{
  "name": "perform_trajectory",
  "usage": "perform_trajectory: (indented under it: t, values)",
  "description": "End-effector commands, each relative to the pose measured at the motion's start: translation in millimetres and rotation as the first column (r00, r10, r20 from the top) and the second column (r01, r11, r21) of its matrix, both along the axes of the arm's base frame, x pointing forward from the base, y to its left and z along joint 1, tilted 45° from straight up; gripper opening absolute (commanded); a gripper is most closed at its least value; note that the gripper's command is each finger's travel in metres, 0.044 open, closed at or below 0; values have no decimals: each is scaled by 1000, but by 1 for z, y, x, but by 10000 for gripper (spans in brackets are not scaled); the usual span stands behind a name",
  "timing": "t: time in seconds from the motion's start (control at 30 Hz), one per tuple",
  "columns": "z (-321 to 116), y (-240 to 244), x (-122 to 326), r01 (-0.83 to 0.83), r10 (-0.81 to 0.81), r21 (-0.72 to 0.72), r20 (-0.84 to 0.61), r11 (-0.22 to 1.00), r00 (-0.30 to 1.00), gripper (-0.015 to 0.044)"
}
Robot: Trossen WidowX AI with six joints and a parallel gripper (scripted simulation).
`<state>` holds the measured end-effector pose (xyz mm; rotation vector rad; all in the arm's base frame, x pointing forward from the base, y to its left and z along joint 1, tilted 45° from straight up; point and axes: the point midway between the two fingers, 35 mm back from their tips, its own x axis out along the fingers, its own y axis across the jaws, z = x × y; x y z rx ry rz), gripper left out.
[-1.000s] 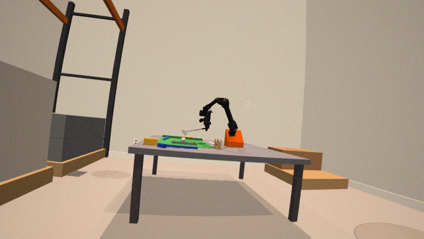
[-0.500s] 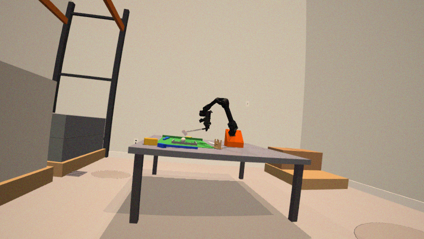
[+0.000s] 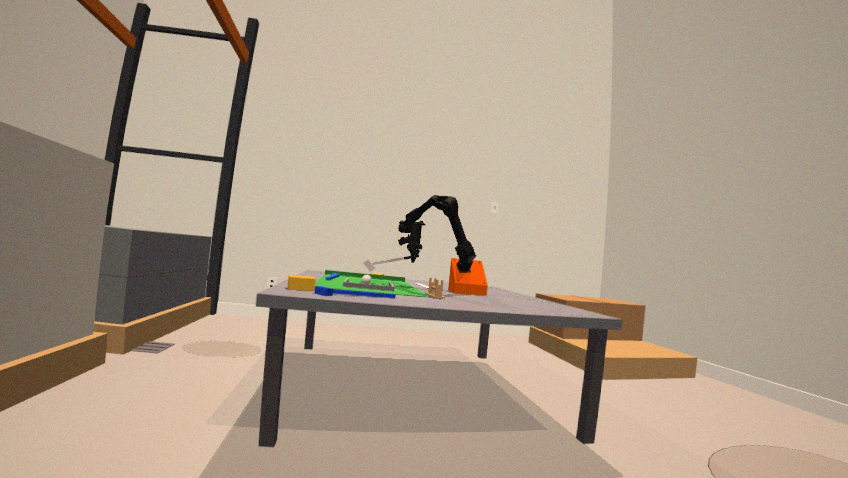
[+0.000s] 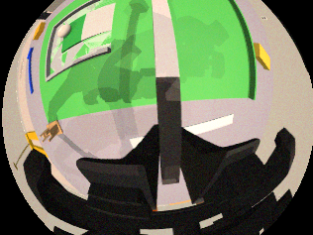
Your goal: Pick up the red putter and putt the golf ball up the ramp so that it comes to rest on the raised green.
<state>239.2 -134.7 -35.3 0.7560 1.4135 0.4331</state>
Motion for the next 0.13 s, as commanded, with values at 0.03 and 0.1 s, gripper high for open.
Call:
perform_trajectory:
  t: [0.03, 0.1]
  values:
    - [0, 0, 0, 3, -3, -2, 2, 1000, 1000, 0]
    - [0, 0, 0, 3, -3, -2, 2, 1000, 1000, 0]
